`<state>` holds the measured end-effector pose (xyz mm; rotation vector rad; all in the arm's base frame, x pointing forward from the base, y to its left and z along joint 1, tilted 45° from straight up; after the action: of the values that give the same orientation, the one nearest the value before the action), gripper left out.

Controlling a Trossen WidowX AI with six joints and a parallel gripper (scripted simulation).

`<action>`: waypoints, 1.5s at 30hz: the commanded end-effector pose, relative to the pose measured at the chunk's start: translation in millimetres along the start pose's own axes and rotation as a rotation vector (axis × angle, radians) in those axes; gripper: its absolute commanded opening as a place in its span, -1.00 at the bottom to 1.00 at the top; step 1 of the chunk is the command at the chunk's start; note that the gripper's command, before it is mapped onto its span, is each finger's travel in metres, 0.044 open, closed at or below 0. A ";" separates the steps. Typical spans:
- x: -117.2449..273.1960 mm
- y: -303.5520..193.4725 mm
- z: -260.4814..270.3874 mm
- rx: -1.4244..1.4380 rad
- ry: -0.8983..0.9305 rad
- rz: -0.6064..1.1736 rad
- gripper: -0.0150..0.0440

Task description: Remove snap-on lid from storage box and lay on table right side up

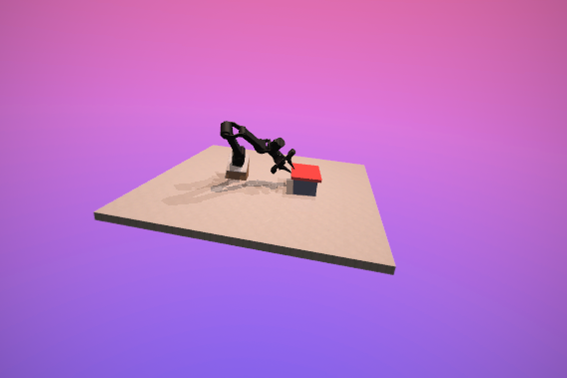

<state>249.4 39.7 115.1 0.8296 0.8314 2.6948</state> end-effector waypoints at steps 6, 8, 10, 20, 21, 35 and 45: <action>3.2 -0.8 2.7 -0.006 0.007 0.002 -0.49; 3.5 -0.9 3.0 -0.006 0.007 0.002 -0.49; 3.8 -1.0 3.2 -0.006 0.007 0.002 -0.49; 5.2 -1.4 4.6 -0.006 0.007 0.002 -0.49; 5.3 -1.4 4.8 -0.006 0.007 0.002 -0.49; 7.2 -2.0 6.8 -0.006 0.007 0.002 -0.49; 8.3 -2.4 8.4 -0.006 0.006 0.002 -0.49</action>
<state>247.6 47.4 122.3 0.8232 0.8312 2.7007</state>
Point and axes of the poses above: the point midway between the two fingers, 35 mm back from their tips, its own x axis back along the fingers, its own z axis across the jaws, y = z × x, the point moved 9 cm from there along x, back along the fingers, and after that the axes turned 13 degrees about -x, right-handed, at the moved point
